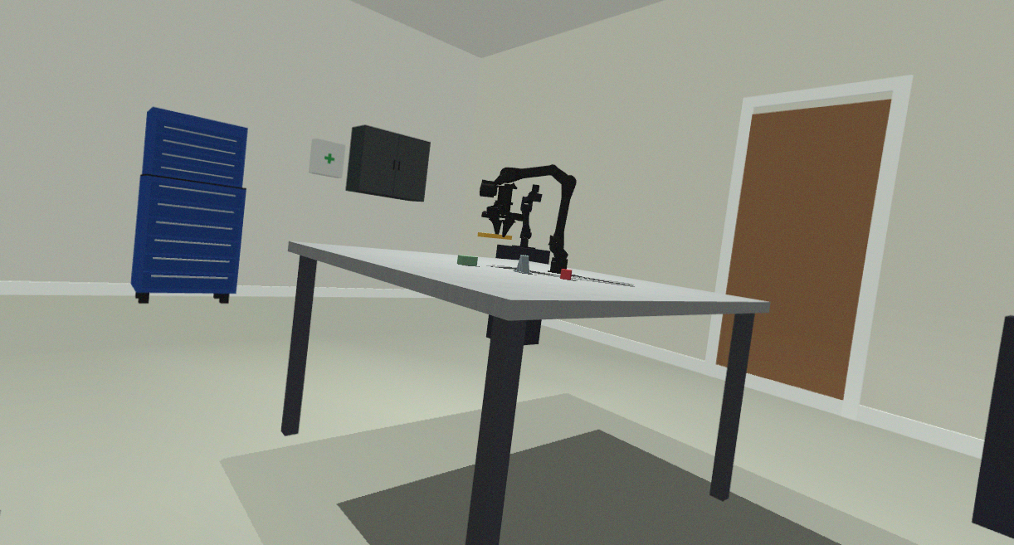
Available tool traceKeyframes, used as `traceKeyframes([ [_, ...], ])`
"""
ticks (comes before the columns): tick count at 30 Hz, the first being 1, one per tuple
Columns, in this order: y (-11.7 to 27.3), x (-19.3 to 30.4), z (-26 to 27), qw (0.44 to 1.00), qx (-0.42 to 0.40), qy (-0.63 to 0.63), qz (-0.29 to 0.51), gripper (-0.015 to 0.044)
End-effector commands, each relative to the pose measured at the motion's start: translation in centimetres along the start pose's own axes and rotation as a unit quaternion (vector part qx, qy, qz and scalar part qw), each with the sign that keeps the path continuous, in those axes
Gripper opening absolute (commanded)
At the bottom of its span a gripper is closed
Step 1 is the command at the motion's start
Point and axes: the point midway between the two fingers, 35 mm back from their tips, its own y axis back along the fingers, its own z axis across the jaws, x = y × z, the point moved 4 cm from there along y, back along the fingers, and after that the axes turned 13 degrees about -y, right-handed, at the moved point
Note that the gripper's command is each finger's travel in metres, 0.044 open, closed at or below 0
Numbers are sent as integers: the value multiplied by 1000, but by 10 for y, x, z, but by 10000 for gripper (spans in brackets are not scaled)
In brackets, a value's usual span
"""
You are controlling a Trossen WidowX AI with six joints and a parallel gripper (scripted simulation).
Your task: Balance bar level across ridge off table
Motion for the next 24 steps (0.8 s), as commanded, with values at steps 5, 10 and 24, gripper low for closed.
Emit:
traceKeyframes([
  [5, 2, -19, 23, 998, -1, 66, -3, 0],
  [10, 2, -30, 39, 994, -1, 109, -4, 0],
  [24, 3, -54, 88, 973, -3, 230, -6, 0],
])
